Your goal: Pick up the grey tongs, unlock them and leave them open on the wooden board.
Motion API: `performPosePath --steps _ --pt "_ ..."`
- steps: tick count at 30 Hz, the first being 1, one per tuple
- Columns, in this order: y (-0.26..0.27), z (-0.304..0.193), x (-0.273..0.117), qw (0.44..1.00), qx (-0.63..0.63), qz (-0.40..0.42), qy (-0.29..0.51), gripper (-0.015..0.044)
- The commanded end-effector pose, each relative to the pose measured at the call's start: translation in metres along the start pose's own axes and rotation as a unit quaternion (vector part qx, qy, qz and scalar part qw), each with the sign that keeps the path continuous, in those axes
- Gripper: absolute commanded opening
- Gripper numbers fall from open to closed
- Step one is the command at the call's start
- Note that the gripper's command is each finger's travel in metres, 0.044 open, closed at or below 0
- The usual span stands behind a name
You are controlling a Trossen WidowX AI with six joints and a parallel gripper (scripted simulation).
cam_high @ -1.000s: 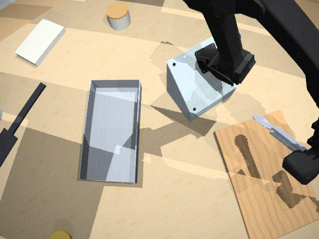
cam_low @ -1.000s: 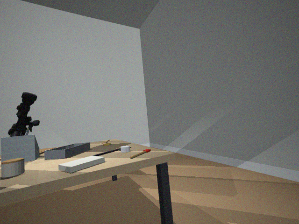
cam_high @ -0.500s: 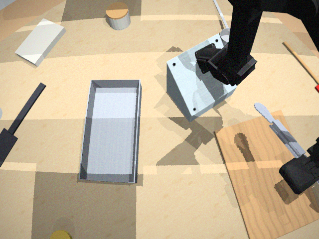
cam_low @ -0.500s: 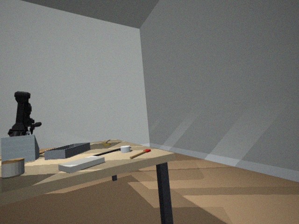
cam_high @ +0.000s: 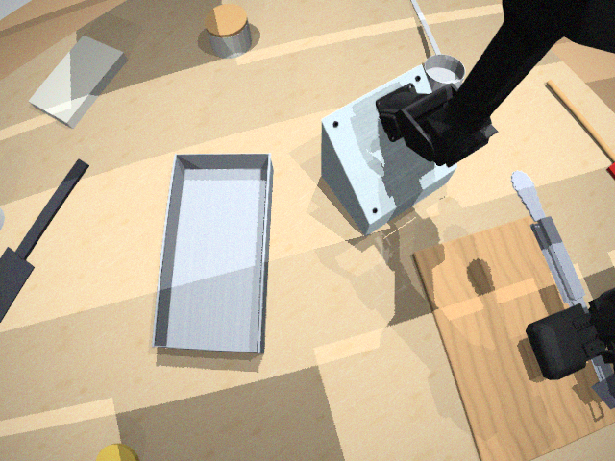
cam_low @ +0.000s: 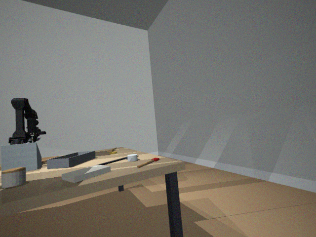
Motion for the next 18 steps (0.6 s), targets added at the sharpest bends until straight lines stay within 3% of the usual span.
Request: performPosePath --steps 1,18 --pt "-0.003 0.003 0.001 1.0 0.017 0.01 0.02 -0.015" --pt "-0.002 0.005 0.015 1.0 0.016 0.01 0.02 -0.015"
Point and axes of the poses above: the point midway between the two fingers, 35 mm back from their tips, its own x axis out along the fingers, its own y axis across the jaws, z = x × y, the point moved 10 cm from there along -x, back along the fingers, and after that the axes turned 13 degrees about -x, right-handed, at the moved point
